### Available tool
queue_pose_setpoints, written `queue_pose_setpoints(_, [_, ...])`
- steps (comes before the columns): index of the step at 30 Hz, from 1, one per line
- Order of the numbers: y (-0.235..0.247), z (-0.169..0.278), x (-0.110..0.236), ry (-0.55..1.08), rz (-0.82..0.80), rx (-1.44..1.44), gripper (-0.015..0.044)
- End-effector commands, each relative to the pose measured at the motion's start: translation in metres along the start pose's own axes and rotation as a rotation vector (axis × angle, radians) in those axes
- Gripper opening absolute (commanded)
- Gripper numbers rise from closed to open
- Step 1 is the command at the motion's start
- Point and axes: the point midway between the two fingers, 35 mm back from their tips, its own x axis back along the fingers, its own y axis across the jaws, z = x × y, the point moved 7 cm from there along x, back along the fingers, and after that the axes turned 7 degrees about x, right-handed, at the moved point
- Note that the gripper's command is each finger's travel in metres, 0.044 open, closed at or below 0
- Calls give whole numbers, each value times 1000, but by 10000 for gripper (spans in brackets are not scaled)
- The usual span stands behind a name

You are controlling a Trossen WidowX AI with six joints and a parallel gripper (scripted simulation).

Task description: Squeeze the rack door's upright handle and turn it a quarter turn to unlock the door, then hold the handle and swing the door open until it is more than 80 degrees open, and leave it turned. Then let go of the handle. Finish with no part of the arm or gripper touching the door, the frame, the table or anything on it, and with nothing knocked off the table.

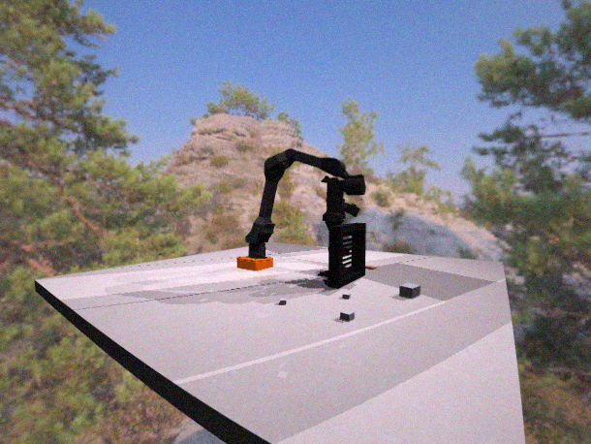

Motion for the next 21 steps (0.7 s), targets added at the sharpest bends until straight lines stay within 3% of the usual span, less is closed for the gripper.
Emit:
queue_pose_setpoints(1, [0,0,0,-3,1,224,17])
queue_pose_setpoints(21, [0,0,0,-2,2,1209,17])
